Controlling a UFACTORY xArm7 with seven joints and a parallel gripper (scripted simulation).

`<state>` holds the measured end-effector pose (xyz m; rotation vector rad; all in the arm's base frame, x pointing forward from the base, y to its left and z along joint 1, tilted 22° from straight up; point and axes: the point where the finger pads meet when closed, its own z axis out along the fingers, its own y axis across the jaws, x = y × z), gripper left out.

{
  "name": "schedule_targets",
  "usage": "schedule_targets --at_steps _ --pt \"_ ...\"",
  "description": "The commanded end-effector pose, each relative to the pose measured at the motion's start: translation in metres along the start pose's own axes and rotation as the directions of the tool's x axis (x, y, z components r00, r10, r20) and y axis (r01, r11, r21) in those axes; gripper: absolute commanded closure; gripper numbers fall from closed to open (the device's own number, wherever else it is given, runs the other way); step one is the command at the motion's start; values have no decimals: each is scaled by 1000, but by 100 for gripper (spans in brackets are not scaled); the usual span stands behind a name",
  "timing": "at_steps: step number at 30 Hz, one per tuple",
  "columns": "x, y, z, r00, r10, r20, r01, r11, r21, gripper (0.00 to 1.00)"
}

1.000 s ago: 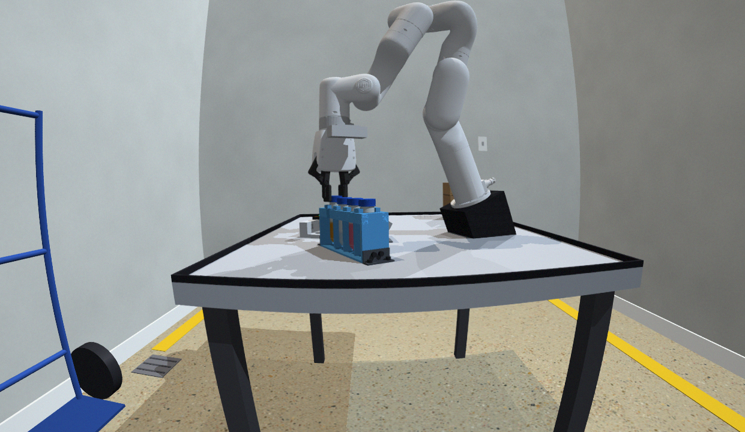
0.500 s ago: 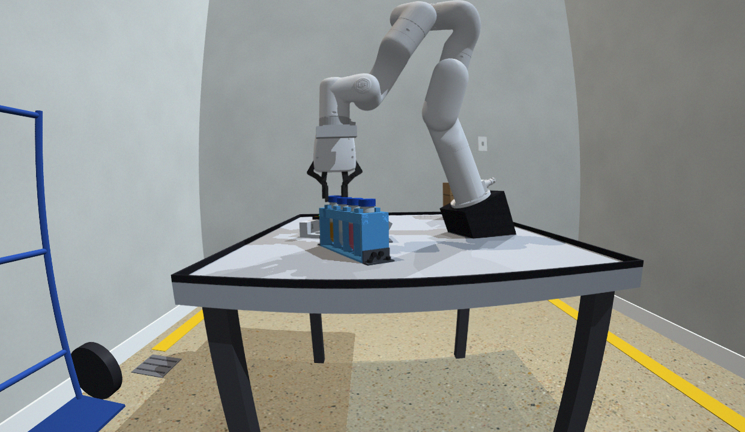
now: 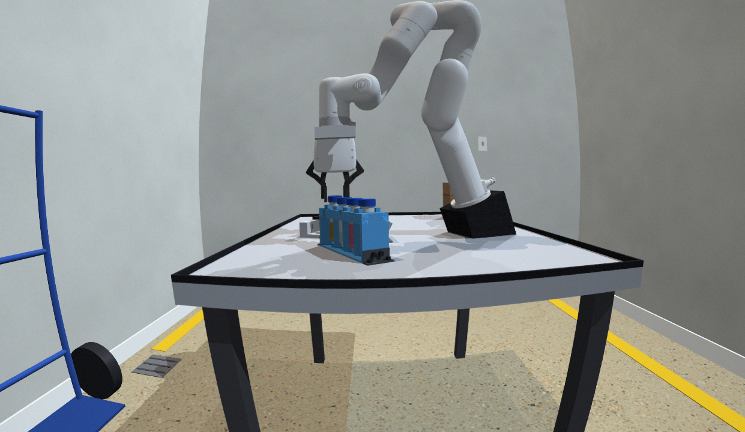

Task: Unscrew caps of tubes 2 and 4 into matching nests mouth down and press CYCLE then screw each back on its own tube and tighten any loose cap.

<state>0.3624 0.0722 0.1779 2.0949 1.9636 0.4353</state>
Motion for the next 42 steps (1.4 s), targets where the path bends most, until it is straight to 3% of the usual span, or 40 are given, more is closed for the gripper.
schedule_targets --at_steps 1,9,19,21,34,42 --pt "0 2 -2 999 -40 0 40 999 -4 54" --pt "0 2 -2 961 -276 1 276 961 -4 54" --pt "0 2 -2 778 -628 2 628 778 -3 54" --pt "0 2 -2 778 -628 2 628 778 -3 54" --pt "0 2 -2 383 -924 4 924 383 -2 54" --pt "0 2 -2 383 -924 4 924 383 -2 54"
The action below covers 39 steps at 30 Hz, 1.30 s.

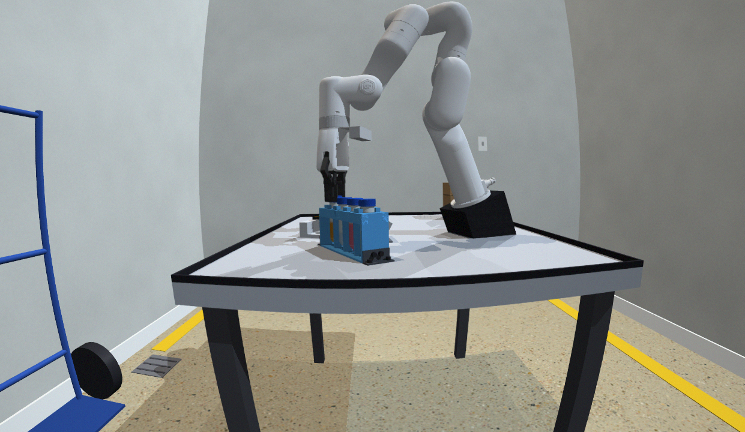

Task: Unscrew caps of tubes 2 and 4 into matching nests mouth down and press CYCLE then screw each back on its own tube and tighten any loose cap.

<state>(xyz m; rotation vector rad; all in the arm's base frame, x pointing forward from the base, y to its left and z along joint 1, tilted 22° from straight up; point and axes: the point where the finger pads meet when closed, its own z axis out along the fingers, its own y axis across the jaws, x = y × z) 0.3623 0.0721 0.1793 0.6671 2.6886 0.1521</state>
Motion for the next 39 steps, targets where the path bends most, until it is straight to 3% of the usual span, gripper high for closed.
schedule_targets --at_steps 1,15,20,28,30,39 --pt "-1 1 -1 1000 -26 -3 26 1000 -14 100" --pt "-1 1 -1 1000 -25 -3 25 1000 -13 100" --pt "-1 1 -1 975 222 -7 -222 975 -12 100" --pt "-1 1 -1 843 538 -12 -538 843 -10 100" --pt "-1 1 -1 843 538 -12 -538 843 -10 100" --pt "-1 1 0 557 830 -15 -831 557 -5 100"
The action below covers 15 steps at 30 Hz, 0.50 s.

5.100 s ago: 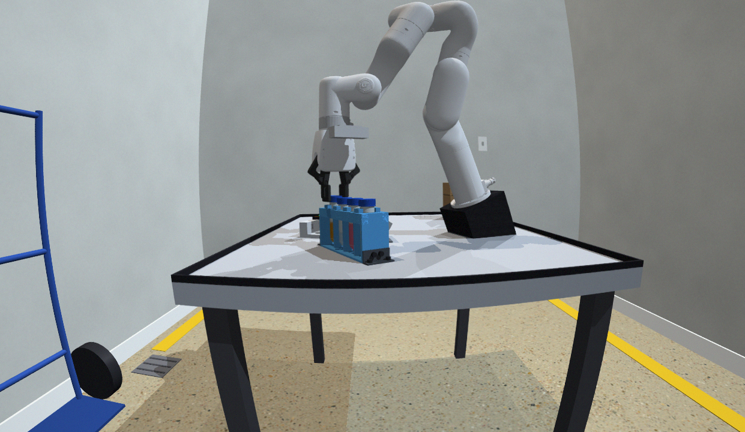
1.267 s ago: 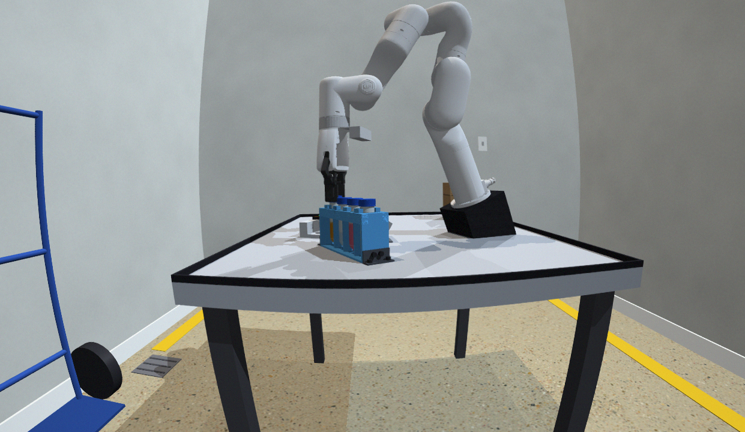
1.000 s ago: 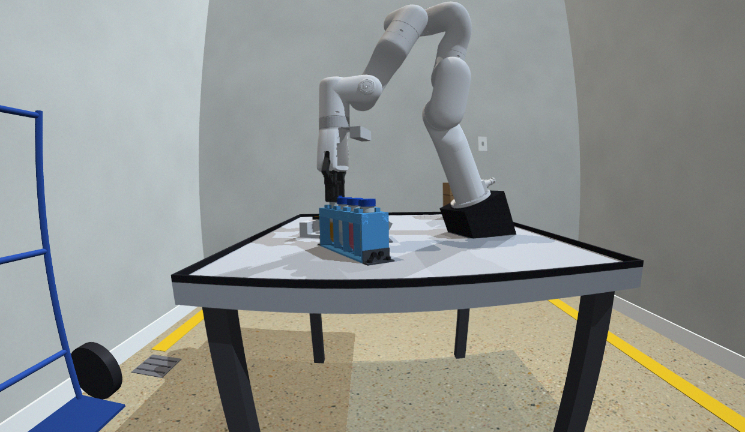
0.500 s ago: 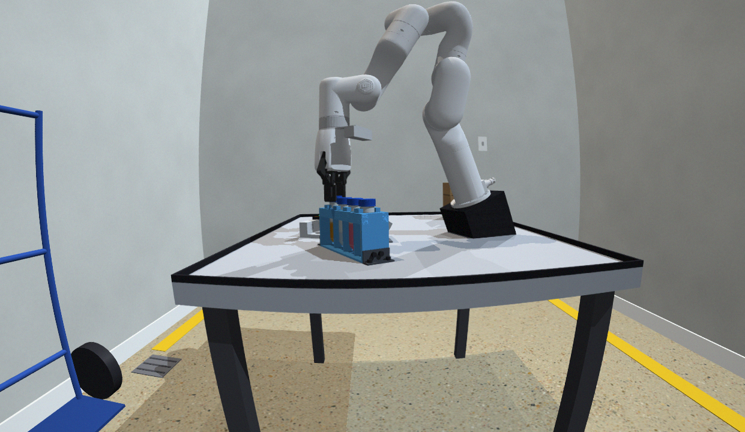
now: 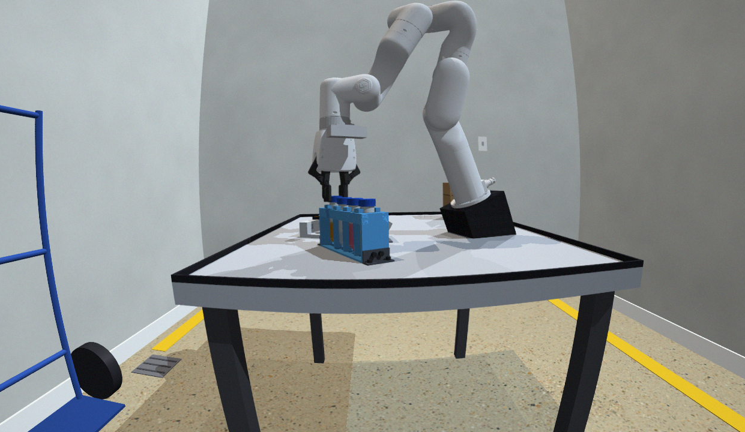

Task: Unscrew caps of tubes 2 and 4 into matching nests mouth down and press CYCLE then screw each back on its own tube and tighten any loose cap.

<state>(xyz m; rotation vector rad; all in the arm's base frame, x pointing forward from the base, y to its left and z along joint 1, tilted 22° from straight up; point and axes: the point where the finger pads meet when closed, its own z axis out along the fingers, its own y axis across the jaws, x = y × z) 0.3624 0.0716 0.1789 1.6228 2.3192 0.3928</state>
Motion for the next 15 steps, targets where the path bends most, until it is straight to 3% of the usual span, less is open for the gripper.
schedule_targets --at_steps 1,6,8,15 --pt "0 1 -1 962 273 27 -274 962 6 100" --pt "0 1 -1 888 458 28 -458 889 0 100" --pt "0 1 -1 888 458 28 -458 889 0 100" --pt "0 1 0 695 718 29 -719 695 -8 100"
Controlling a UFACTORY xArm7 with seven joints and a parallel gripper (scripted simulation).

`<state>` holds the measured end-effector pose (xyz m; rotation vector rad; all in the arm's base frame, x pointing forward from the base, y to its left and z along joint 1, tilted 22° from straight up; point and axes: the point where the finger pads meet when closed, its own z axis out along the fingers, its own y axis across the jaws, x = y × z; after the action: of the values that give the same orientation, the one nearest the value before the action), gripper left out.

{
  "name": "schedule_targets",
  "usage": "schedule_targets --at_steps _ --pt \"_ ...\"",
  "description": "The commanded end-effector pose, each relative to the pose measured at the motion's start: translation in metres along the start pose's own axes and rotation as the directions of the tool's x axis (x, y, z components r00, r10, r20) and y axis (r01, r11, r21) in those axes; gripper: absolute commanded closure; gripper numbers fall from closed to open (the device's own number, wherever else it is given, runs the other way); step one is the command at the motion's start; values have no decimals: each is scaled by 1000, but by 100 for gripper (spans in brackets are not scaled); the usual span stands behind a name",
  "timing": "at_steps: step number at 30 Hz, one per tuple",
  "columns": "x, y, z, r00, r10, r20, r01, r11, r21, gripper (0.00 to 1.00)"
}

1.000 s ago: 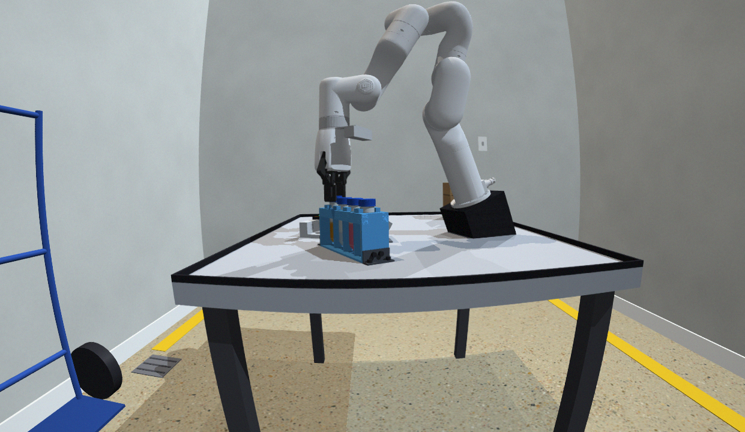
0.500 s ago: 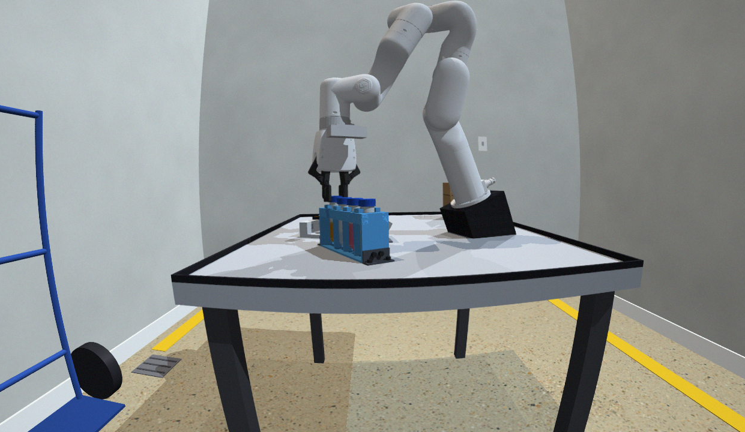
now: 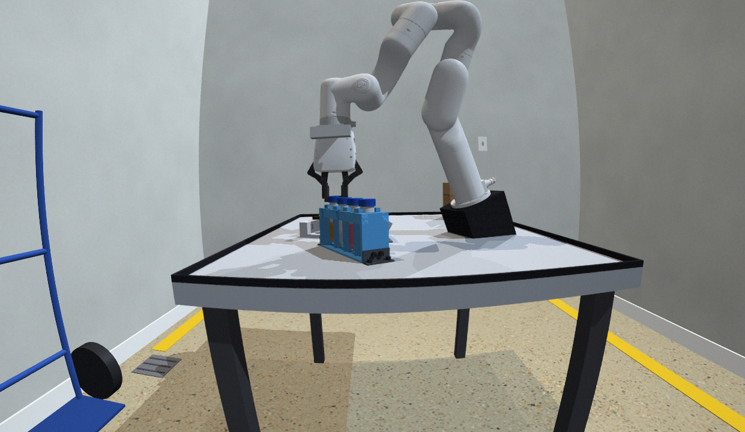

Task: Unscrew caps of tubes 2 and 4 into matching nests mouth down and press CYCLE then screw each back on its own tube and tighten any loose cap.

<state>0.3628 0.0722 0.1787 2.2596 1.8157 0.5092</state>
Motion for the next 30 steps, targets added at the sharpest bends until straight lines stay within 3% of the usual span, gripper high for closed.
schedule_targets --at_steps 1,10,11,21,24,27,30 --pt "0 1 -1 972 233 31 -233 972 -4 100" --pt "0 1 -1 972 233 31 -233 972 -4 100" --pt "0 1 -1 972 233 31 -233 972 -4 54" --pt "0 1 -1 972 233 31 -233 972 -4 54" --pt "1 1 -1 999 -15 31 15 1000 3 54" --pt "0 1 -1 997 -66 31 66 998 5 54" --pt "0 1 -1 971 -235 31 235 972 10 54"
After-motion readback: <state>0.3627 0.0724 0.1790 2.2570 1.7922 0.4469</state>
